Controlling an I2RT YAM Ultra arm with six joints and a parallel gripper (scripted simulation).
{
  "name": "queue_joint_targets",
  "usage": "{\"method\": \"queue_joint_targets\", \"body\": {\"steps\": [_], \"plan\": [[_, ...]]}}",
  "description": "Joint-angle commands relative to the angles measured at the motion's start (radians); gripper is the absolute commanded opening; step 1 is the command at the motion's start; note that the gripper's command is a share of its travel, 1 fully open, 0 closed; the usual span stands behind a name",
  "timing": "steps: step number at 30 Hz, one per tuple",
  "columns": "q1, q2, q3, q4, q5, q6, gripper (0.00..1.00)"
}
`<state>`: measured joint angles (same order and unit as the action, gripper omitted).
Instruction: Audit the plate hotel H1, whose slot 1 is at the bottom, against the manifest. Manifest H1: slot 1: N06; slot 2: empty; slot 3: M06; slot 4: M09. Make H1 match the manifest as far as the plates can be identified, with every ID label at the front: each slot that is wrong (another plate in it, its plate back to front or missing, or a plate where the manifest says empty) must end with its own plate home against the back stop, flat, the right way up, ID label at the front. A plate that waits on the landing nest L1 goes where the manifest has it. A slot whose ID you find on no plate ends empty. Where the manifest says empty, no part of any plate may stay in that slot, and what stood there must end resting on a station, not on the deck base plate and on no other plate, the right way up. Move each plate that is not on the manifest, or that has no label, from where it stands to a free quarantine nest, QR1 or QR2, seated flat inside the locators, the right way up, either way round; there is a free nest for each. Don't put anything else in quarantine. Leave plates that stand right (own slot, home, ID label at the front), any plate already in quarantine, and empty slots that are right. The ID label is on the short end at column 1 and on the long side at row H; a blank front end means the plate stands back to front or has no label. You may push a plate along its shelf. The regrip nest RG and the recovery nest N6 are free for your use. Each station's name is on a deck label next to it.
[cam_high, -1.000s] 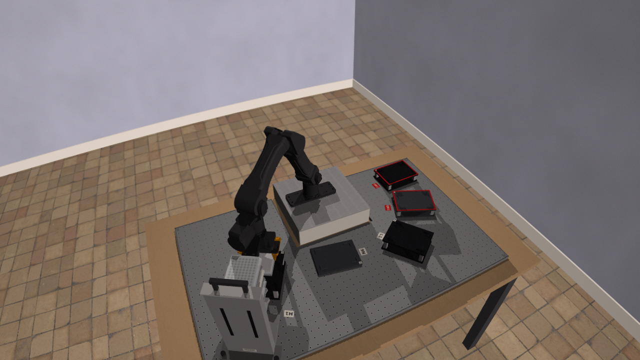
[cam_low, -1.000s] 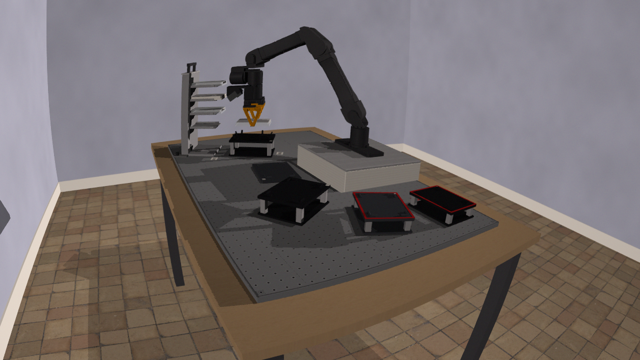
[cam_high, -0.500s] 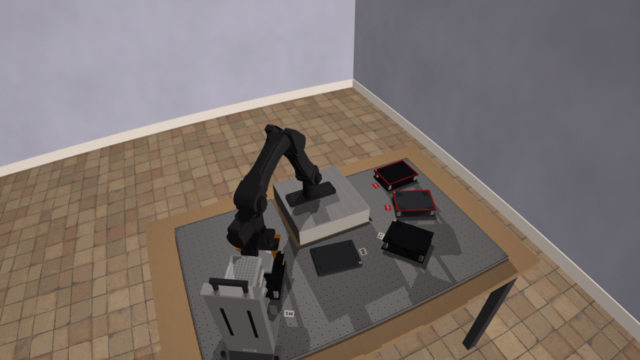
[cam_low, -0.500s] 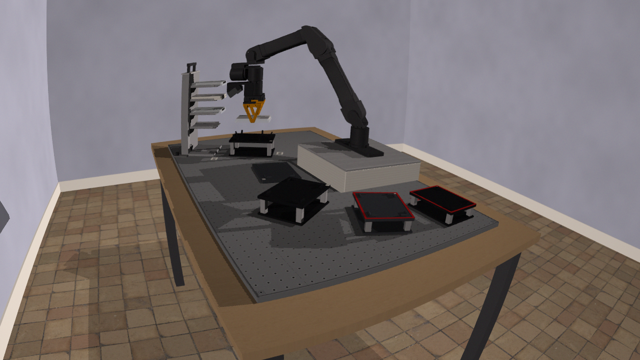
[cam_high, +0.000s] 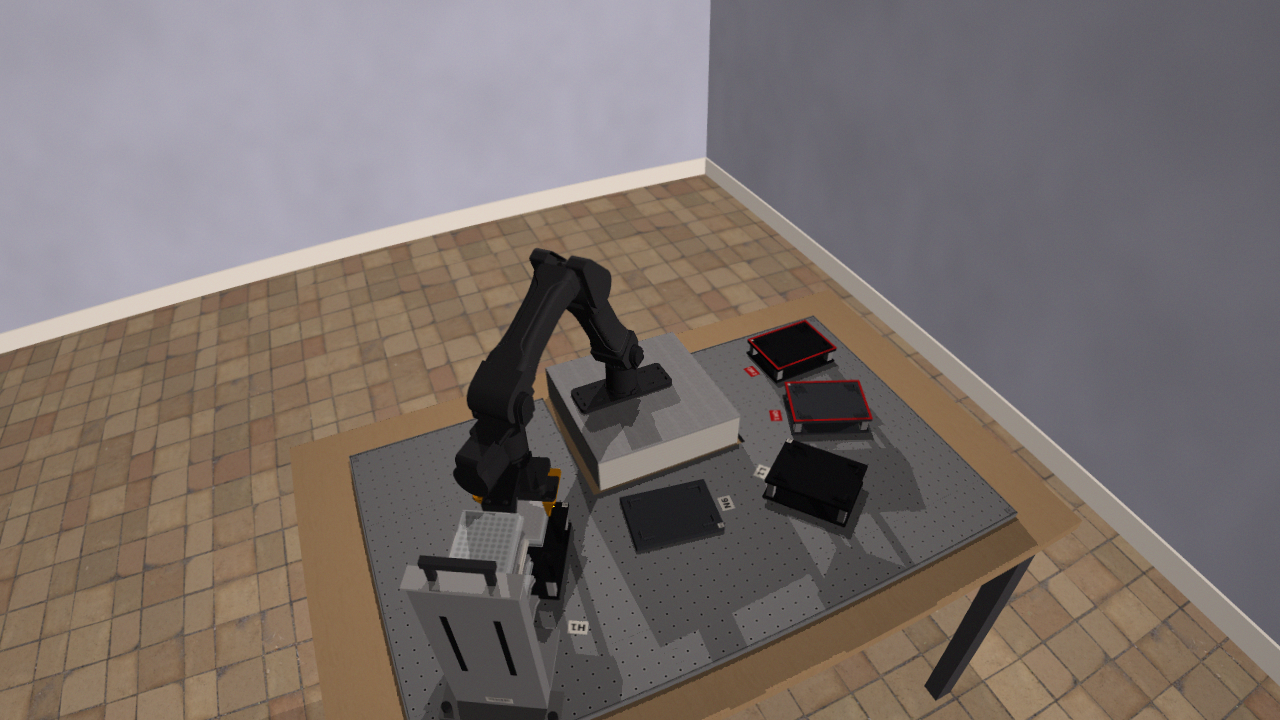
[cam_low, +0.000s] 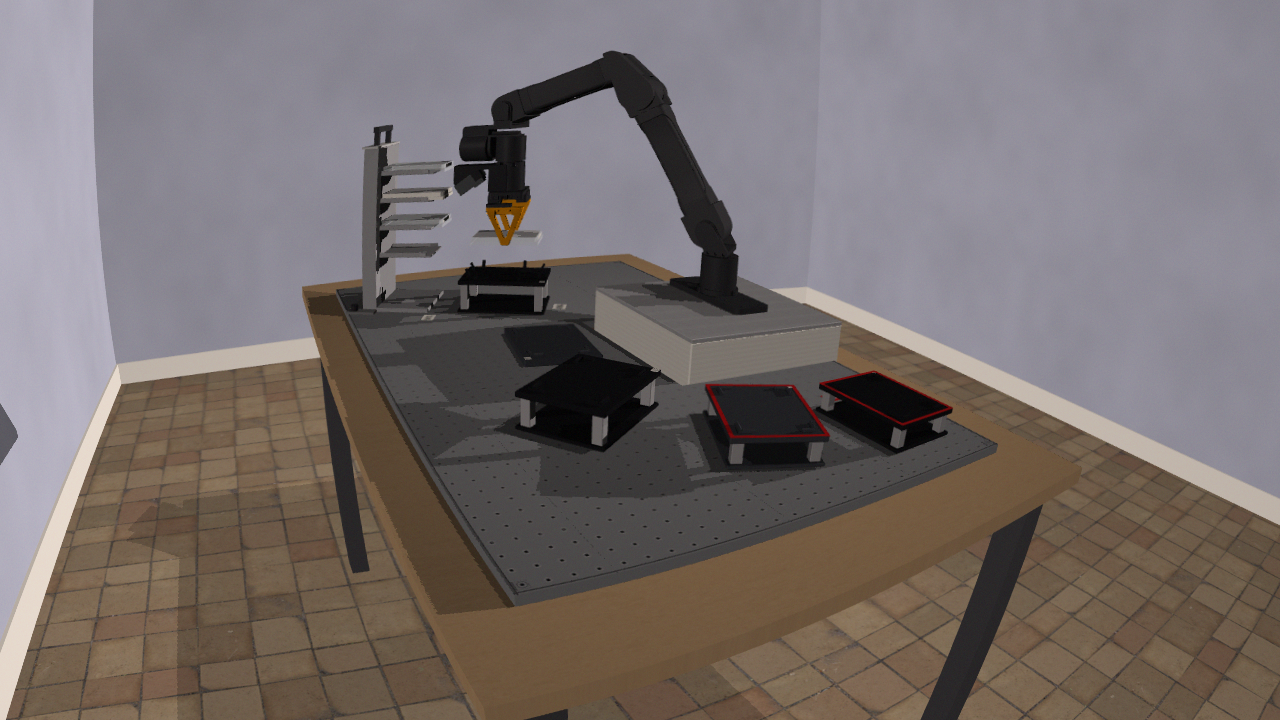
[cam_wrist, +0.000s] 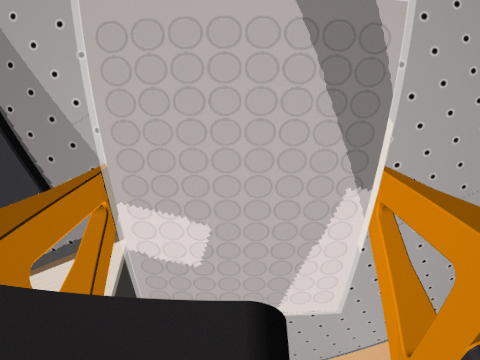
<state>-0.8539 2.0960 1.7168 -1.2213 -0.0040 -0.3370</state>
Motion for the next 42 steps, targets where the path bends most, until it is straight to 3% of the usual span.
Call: {"method": "queue_joint_targets", "body": {"steps": [1, 8, 22, 42], "plan": [[-0.007, -0.039, 0.036, 0.0, -0.01, 0.002, 0.86], [-0.007, -0.039, 0.036, 0.0, -0.01, 0.002, 0.86], [-0.009, -0.048, 0.145, -0.127, -0.01, 0.0, 0.86], [-0.007, 0.012, 0.379, -0.334, -0.01, -0.002, 0.86]]}}
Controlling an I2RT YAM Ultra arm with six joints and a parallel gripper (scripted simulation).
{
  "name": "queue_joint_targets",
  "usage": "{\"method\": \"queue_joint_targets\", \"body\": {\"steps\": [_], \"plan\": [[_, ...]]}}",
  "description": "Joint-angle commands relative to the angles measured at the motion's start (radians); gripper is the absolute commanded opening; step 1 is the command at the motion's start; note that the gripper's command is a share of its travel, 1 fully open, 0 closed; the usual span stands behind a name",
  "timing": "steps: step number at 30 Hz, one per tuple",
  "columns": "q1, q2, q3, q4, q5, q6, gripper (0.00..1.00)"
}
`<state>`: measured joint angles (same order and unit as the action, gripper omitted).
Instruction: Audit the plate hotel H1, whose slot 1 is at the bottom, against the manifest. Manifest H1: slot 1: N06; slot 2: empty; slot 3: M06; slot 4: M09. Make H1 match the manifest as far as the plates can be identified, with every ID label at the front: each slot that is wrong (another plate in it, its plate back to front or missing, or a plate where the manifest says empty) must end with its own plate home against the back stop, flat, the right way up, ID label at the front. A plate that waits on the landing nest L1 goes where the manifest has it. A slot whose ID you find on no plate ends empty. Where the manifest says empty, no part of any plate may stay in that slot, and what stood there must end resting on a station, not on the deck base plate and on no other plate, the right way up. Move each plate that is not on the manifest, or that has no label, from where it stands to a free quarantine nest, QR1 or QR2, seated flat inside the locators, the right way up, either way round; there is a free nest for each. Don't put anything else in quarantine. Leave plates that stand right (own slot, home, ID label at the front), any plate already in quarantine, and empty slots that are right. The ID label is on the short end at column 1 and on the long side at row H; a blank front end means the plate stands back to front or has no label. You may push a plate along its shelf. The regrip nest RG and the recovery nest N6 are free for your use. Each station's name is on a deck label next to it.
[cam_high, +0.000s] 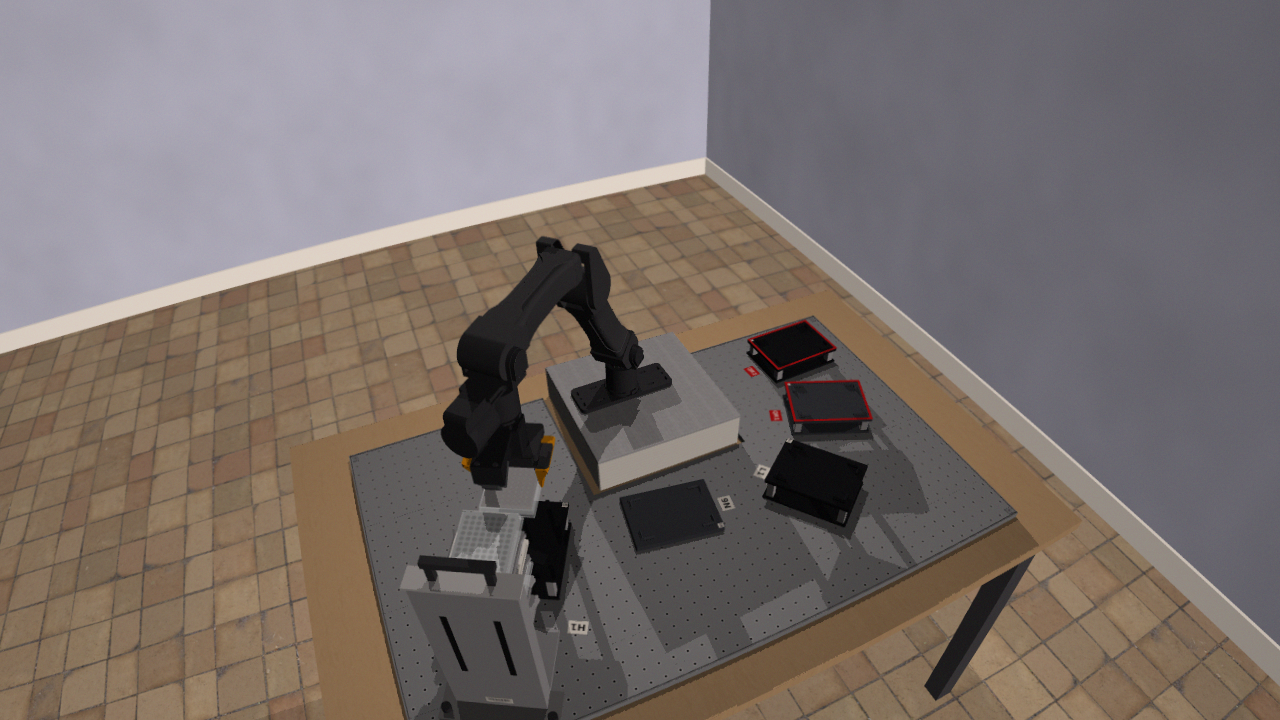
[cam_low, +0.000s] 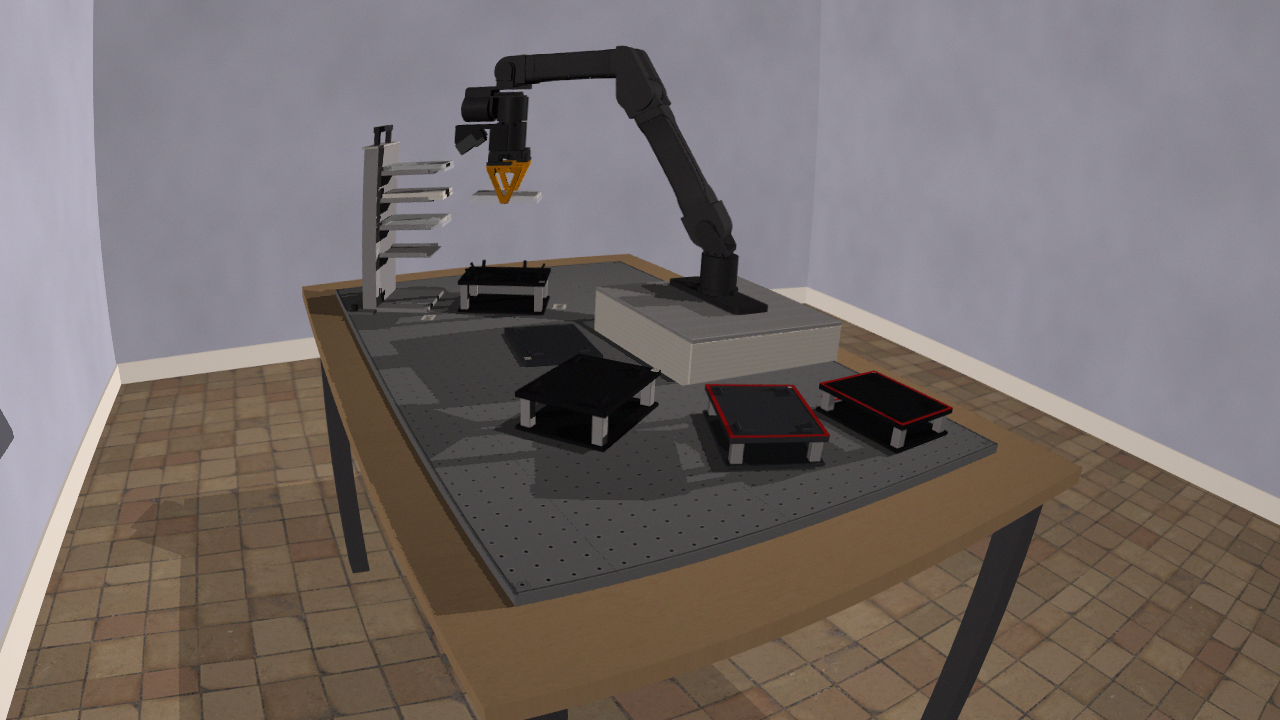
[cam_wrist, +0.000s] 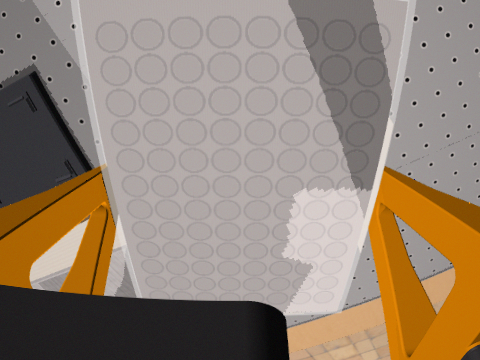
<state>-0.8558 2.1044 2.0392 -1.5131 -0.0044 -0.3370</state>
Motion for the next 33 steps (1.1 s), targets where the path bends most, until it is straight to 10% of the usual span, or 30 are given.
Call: {"method": "queue_joint_targets", "body": {"steps": [1, 6, 7, 33], "plan": [[-0.005, 0.006, 0.072, -0.047, -0.009, -0.002, 0.86], [-0.006, 0.02, 0.148, -0.047, -0.009, -0.003, 0.86], [-0.002, -0.026, 0.075, -0.058, -0.003, -0.001, 0.86], [-0.002, -0.046, 0.079, -0.058, -0.003, -0.001, 0.86]]}}
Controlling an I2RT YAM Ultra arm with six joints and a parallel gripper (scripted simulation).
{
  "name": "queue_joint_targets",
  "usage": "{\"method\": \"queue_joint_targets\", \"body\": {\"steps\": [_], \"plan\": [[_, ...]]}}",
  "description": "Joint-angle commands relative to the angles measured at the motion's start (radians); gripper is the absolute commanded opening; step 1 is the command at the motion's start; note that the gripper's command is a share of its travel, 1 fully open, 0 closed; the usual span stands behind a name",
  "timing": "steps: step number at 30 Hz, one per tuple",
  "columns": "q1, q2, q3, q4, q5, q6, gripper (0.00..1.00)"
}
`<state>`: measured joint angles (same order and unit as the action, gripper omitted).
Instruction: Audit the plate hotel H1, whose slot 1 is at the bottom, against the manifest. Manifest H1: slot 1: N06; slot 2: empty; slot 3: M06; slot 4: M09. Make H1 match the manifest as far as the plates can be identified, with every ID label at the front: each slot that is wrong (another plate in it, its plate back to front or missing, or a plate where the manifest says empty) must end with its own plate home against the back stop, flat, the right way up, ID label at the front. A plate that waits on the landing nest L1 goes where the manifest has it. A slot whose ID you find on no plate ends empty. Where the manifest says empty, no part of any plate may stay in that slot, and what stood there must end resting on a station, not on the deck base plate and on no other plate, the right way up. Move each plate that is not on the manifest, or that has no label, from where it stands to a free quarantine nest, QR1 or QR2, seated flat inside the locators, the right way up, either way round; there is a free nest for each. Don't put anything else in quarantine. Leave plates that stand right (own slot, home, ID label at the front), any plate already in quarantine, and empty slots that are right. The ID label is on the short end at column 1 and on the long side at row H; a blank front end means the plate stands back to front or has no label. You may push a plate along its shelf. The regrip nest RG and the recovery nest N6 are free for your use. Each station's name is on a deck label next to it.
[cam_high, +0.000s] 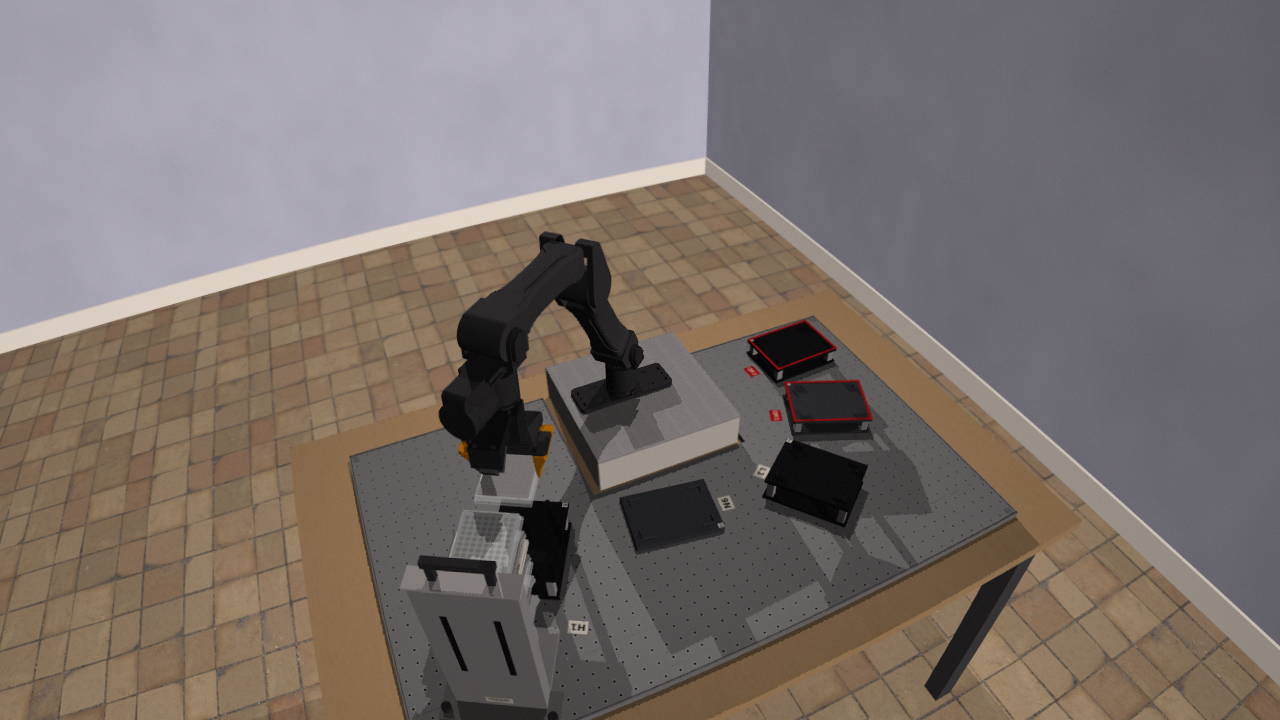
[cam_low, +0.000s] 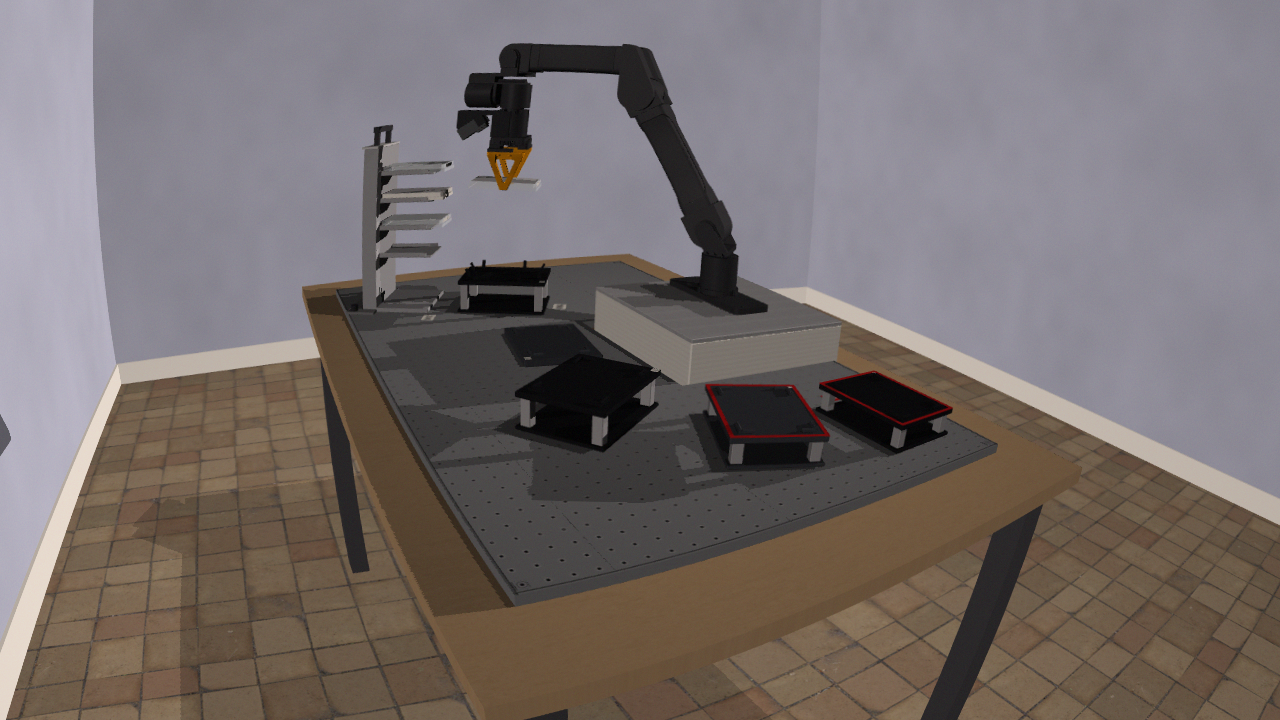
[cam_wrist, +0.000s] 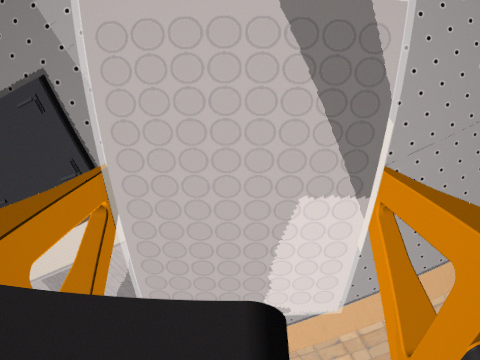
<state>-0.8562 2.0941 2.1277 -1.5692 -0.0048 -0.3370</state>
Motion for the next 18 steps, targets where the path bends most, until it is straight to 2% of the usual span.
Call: {"method": "queue_joint_targets", "body": {"steps": [1, 4, 18], "plan": [[-0.001, -0.036, -0.01, -0.002, -0.003, -0.001, 0.86], [-0.001, -0.036, -0.01, -0.002, -0.003, -0.001, 0.86], [0.097, -0.057, -0.039, -0.002, -0.004, -0.101, 0.86]]}}
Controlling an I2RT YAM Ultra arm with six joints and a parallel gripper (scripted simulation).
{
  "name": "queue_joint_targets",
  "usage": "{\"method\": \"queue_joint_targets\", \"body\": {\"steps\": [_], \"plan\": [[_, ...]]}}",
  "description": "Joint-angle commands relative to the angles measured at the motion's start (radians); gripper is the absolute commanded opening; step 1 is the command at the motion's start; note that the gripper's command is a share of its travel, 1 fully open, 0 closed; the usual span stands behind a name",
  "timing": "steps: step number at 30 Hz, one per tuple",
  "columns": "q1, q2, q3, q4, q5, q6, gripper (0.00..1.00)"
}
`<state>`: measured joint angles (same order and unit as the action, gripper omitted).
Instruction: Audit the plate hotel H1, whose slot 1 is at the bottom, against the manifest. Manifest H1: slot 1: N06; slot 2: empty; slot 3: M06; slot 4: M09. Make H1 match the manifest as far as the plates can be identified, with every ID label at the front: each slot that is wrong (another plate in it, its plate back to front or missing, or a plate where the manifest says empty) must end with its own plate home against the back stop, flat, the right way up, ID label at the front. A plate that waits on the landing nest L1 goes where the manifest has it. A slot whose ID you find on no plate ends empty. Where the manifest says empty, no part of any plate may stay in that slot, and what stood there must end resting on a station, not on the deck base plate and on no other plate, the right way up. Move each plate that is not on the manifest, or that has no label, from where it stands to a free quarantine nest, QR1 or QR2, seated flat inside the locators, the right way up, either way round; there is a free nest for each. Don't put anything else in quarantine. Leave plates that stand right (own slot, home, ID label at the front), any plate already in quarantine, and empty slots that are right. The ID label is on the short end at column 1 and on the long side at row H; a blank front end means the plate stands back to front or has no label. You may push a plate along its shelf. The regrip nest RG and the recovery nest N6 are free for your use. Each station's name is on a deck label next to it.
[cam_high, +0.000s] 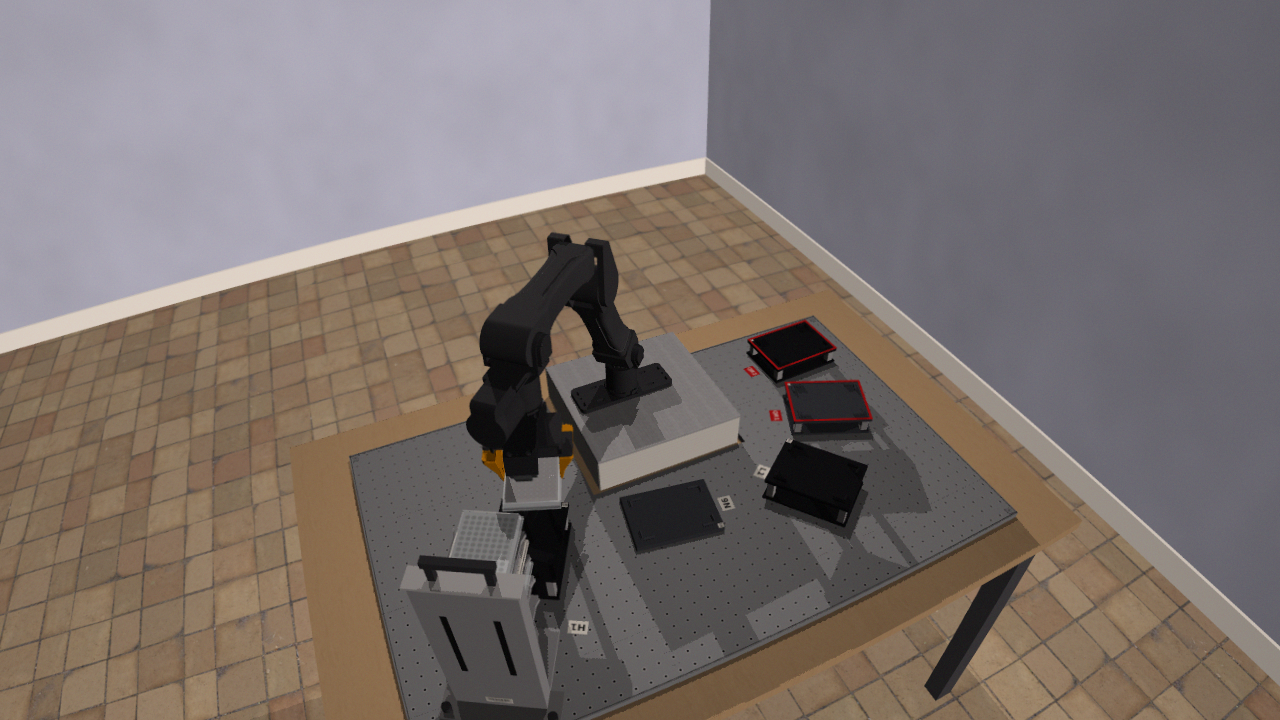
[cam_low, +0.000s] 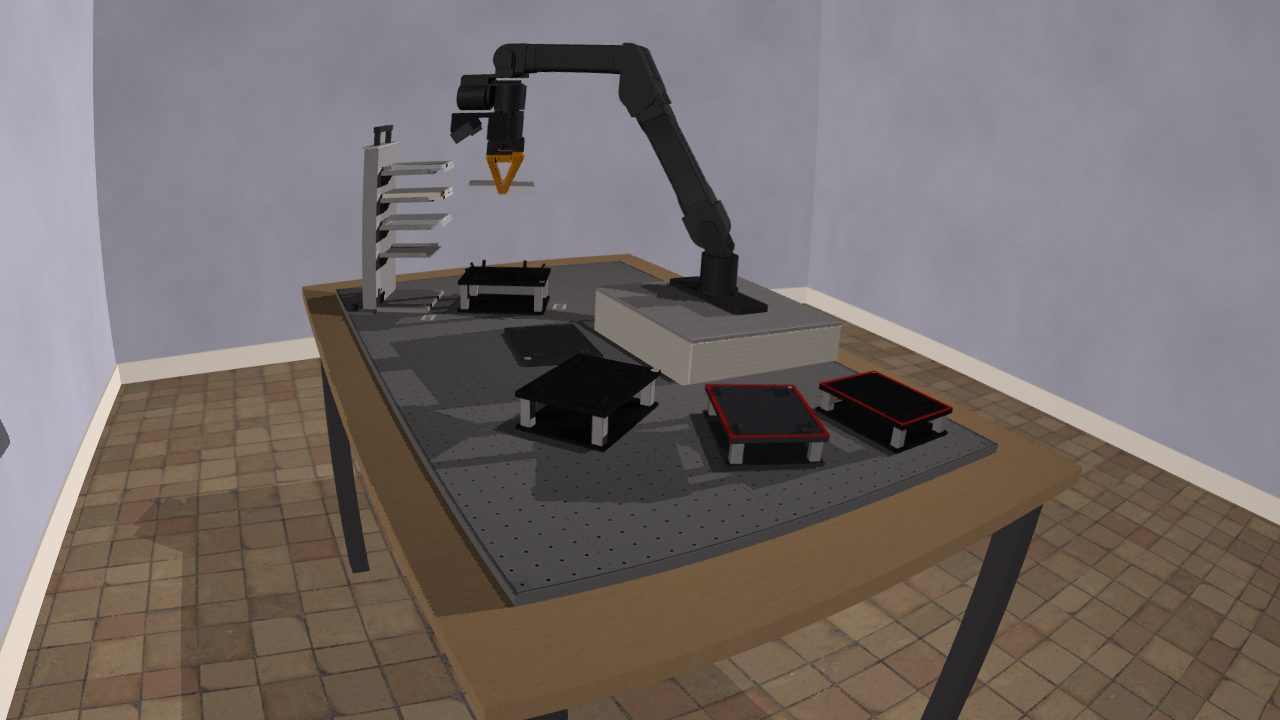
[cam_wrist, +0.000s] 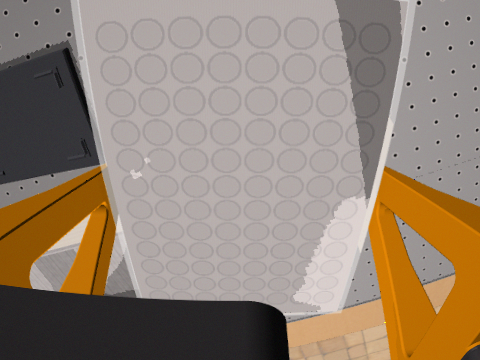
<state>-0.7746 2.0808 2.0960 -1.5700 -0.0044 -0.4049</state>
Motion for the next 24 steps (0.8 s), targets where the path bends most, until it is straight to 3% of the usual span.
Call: {"method": "queue_joint_targets", "body": {"steps": [1, 15, 24], "plan": [[0.024, -0.044, -0.009, -0.001, -0.004, -0.042, 0.86], [0.126, -0.052, -0.019, -0.001, -0.005, -0.135, 0.86], [0.202, -0.05, -0.014, -0.001, -0.005, -0.06, 0.86]]}}
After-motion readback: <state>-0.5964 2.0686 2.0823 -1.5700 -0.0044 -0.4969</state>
